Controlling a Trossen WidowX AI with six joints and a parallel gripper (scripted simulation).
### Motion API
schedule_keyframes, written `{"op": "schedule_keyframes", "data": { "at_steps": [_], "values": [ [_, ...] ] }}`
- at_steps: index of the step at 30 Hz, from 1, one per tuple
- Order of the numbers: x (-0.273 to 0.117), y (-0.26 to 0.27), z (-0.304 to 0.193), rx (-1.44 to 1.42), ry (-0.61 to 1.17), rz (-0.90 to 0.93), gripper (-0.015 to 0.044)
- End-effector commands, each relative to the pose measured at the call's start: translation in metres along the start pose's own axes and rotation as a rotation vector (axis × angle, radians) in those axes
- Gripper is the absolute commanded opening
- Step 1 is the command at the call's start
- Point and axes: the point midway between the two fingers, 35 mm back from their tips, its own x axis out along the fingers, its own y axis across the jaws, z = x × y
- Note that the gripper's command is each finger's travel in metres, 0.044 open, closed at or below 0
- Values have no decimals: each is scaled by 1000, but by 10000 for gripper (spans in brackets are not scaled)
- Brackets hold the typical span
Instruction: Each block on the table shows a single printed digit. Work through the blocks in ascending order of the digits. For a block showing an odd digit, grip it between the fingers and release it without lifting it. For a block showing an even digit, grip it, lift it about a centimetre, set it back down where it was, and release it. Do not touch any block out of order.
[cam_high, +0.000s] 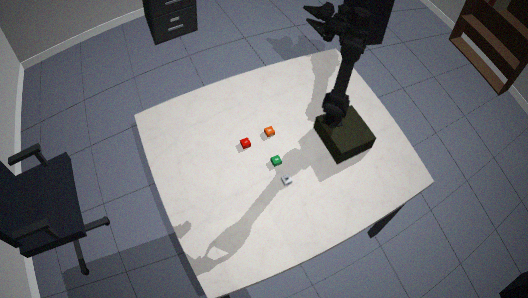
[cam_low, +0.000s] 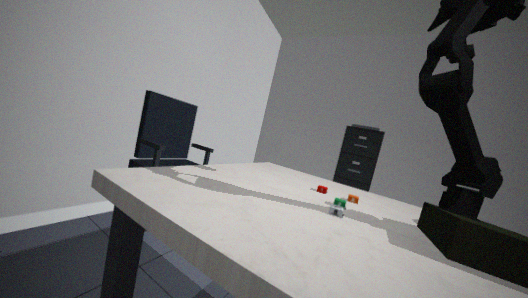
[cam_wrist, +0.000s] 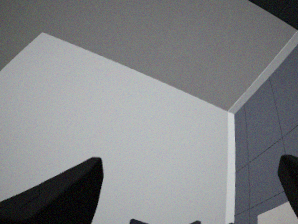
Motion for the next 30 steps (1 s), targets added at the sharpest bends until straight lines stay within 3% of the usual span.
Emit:
{"op": "schedule_keyframes", "data": {
  "at_steps": [1, 9, 16, 22, 30],
  "values": [
    [0, 0, 1, -1, 1, 0, 400],
    [8, -39, 41, -47, 105, -17, 400],
    [55, -103, 52, -99, 327, -97, 400],
    [104, -158, 16, -229, 582, -180, 400],
    [143, -223, -82, -546, 987, -255, 400]
  ]
}}
